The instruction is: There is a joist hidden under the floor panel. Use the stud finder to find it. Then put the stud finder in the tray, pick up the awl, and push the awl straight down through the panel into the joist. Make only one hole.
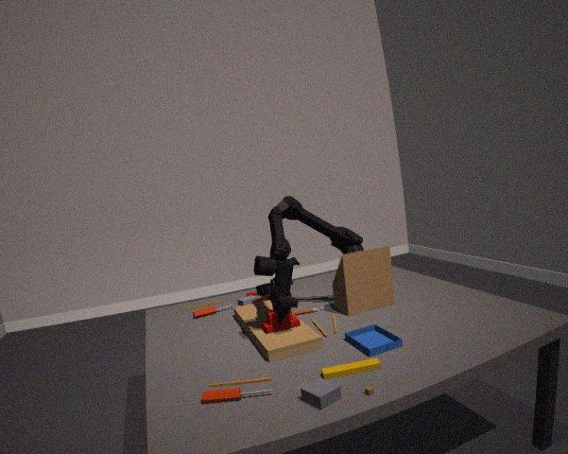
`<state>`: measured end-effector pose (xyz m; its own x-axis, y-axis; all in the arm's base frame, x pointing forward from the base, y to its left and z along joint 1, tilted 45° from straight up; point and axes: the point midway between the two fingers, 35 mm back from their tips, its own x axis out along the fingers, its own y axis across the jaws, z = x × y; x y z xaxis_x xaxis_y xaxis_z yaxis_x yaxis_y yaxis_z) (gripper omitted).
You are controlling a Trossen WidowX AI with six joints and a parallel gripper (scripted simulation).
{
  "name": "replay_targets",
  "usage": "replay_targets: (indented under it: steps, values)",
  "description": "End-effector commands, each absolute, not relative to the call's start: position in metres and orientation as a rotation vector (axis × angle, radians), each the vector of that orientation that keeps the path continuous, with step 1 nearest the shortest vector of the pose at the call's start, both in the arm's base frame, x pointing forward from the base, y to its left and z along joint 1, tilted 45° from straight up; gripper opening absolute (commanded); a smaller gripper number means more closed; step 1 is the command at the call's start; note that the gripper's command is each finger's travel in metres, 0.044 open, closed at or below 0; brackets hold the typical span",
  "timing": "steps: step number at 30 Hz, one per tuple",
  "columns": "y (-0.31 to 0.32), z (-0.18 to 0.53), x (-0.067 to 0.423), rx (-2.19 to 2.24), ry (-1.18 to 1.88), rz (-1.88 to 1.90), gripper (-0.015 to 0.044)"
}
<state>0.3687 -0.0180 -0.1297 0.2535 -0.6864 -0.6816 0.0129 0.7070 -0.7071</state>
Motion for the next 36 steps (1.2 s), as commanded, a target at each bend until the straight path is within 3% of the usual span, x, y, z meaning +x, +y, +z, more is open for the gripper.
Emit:
replay_targets:
  steps: [1, 36]
  values:
    - [-0.012, -0.136, 0.368, -0.655, 1.24, -0.521, 0.0]
    - [0.026, -0.172, 0.369, -0.652, 1.239, -0.519, 0.0]
